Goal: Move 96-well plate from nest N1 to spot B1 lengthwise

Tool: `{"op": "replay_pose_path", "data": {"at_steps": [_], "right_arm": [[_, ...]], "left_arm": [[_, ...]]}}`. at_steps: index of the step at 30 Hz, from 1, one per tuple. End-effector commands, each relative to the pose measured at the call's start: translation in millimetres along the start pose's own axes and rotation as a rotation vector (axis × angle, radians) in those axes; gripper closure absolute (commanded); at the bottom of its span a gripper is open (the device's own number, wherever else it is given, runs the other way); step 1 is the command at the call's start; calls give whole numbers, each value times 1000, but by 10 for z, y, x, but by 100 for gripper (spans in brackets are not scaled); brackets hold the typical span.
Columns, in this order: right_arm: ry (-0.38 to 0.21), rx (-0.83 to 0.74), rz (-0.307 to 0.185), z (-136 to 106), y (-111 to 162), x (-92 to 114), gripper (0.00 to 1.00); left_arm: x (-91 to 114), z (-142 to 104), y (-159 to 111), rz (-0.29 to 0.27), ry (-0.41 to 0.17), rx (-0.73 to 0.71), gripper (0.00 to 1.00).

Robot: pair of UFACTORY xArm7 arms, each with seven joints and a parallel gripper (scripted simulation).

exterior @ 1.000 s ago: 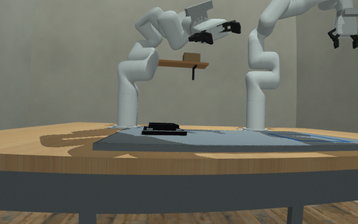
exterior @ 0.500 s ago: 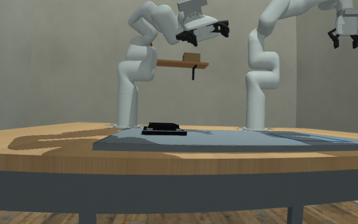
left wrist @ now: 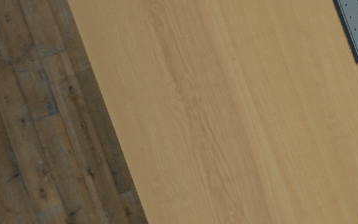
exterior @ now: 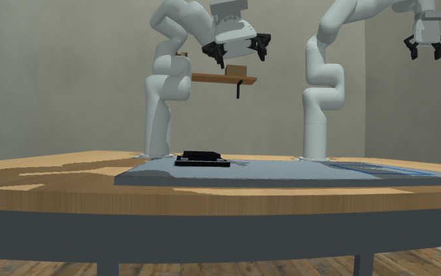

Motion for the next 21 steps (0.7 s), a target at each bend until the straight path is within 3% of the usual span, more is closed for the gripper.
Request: {"op": "replay_pose_path", "data": {"at_steps": [1, 5, 7, 10, 13, 16, 19, 21], "right_arm": [[-68, 22, -30, -45, 154, -73, 0], [-97, 33, -42, -64, 188, -92, 0], [-148, 52, -64, -105, 256, -129, 0], [-148, 52, -64, -144, 310, -155, 0], [-235, 85, -93, -215, 406, -206, 0], [-235, 85, -93, -265, 461, -229, 0], [-326, 120, -115, -347, 552, -273, 0], [-326, 120, -116, -382, 585, -286, 0]], "left_arm": [[11, 0, -2, 3, 0, 0, 0], [11, 0, -2, 3, 0, 0, 0], [11, 0, -2, 3, 0, 0, 0], [11, 0, -2, 3, 0, 0, 0], [11, 0, -2, 3, 0, 0, 0], [11, 0, -2, 3, 0, 0, 0], [11, 0, -2, 3, 0, 0, 0], [11, 0, -2, 3, 0, 0, 0]]}}
Point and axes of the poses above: on each arm, the point where the finger pads meet when closed, its own x axis back along the fingers, its own y axis across the jaws, z = x × y, the point moved 3 cm from there along x, back along the fingers
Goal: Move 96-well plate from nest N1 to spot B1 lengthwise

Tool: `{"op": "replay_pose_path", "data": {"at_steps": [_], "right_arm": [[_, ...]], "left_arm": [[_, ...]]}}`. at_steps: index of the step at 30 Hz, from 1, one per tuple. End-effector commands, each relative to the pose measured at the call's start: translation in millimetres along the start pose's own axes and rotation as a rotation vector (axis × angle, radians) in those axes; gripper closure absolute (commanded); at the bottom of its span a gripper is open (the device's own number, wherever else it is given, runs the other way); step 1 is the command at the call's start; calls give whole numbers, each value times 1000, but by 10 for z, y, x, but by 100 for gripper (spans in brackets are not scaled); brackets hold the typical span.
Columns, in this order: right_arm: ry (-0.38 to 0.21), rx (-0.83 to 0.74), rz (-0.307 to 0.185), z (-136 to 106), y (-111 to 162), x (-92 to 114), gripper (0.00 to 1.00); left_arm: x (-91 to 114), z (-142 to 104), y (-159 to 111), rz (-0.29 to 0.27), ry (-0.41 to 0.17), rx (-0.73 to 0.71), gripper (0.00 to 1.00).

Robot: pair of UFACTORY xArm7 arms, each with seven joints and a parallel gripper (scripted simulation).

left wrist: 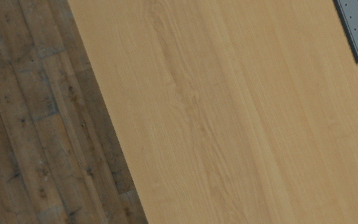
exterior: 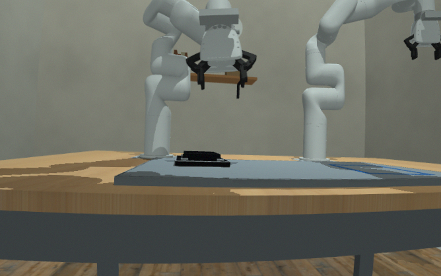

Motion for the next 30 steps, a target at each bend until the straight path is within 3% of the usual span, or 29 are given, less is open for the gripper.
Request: {"op": "replay_pose_path", "data": {"at_steps": [1, 2, 5, 9, 12, 18, 21, 25, 28, 30], "right_arm": [[-66, 26, -12, -70, 89, -72, 0], [-66, 26, -12, -91, 106, -88, 0], [-157, 64, -28, -176, 179, -154, 0], [-161, 65, -29, -239, 223, -191, 0], [-252, 104, -38, -333, 292, -250, 0], [-259, 107, -39, -402, 333, -282, 0], [-350, 146, -41, -504, 397, -333, 0], [-359, 150, -42, -577, 436, -359, 0], [-451, 190, -38, -685, 497, -399, 0], [-461, 194, -38, -760, 533, -418, 0]], "left_arm": [[11, 0, -2, 3, 0, 0, 0], [11, 0, -2, 3, 0, 0, 0], [11, 0, -2, 3, 0, 0, 0], [11, 0, -2, 3, 0, 0, 0], [11, 0, -2, 3, 0, 0, 0], [11, 0, -2, 3, 0, 0, 0], [11, 0, -2, 3, 0, 0, 0], [11, 0, -2, 3, 0, 0, 0], [11, 0, -2, 3, 0, 0, 0], [11, 0, -2, 3, 0, 0, 0]]}}
Point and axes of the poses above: on each arm, the point where the finger pads meet when closed, its own x axis back along the fingers, its own y axis across the jaws, z = x × y, the point moved 3 cm from there along x, back along the fingers
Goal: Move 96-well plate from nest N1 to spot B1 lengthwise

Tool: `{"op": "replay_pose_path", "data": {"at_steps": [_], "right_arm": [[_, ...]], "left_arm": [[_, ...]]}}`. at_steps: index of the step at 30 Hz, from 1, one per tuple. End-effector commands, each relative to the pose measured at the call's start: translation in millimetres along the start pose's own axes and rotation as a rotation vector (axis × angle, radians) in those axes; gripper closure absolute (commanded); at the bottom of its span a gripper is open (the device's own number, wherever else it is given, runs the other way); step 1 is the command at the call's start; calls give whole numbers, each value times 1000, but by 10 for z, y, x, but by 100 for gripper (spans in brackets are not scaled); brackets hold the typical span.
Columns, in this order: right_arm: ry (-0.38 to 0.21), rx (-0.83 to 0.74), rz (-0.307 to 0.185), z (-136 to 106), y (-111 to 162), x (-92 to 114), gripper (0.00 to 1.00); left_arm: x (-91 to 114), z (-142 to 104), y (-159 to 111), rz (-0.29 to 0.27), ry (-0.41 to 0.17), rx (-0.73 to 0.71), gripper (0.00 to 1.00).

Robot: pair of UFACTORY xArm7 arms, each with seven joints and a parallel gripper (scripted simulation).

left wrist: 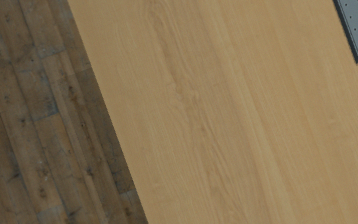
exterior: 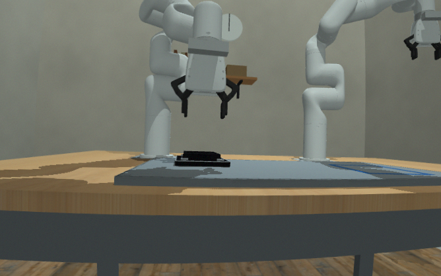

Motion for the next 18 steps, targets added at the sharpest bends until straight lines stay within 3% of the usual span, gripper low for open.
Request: {"op": "replay_pose_path", "data": {"at_steps": [1, 18], "right_arm": [[-69, 33, 4, -120, 53, -100, 0], [-69, 33, 4, -121, 53, -115, 0]], "left_arm": [[11, 0, -2, 3, 0, 0, 0], [11, 0, -2, 3, 0, 0, 0]]}}
Point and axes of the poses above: on each arm, the point where the finger pads meet when closed, its own x axis back along the fingers, its own y axis across the jaws, z = x × y, the point moved 3 cm from there along x, back along the fingers
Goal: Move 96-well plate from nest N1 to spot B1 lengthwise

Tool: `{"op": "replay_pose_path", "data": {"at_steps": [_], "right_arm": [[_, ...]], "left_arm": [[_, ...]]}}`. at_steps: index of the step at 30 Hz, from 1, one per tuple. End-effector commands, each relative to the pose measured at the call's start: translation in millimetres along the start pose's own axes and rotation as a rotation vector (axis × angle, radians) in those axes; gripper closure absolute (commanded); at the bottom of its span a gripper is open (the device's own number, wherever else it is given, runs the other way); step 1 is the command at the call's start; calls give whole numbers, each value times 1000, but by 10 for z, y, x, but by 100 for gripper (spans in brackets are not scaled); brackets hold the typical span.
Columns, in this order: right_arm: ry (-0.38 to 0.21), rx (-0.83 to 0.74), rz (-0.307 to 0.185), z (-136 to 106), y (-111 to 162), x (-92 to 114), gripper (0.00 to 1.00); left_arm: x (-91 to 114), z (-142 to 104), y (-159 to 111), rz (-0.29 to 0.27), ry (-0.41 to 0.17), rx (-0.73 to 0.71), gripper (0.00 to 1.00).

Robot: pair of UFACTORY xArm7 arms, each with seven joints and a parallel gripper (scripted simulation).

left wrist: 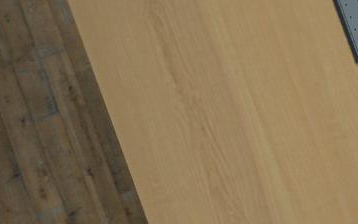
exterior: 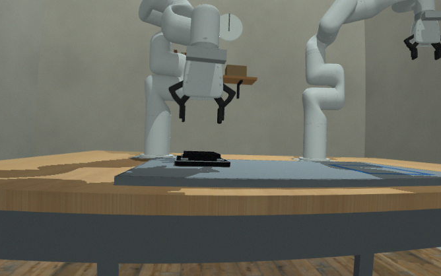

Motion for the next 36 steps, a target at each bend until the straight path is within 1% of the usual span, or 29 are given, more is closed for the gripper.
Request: {"op": "replay_pose_path", "data": {"at_steps": [1, 4, 19, 21, 36], "right_arm": [[3, 0, 1, 10, -4, -22, 0], [3, 0, 1, 10, -4, -39, 0], [3, 0, 1, 10, -4, -289, 0], [3, 0, 1, 10, -4, -289, 0], [3, 0, 1, 10, -4, -540, 0]], "left_arm": [[11, 0, -2, 3, 0, 0, 0], [11, 0, -2, 3, 0, 0, 0], [11, 0, -2, 3, 0, 0, 0], [11, 0, -2, 3, 0, 0, 0], [11, 0, -2, 3, 0, 0, 0]]}}
Point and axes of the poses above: on each arm, the point where the finger pads meet when closed, its own x axis back along the fingers, its own y axis across the jaws, z = x × y, the point moved 3 cm from there along x, back along the fingers
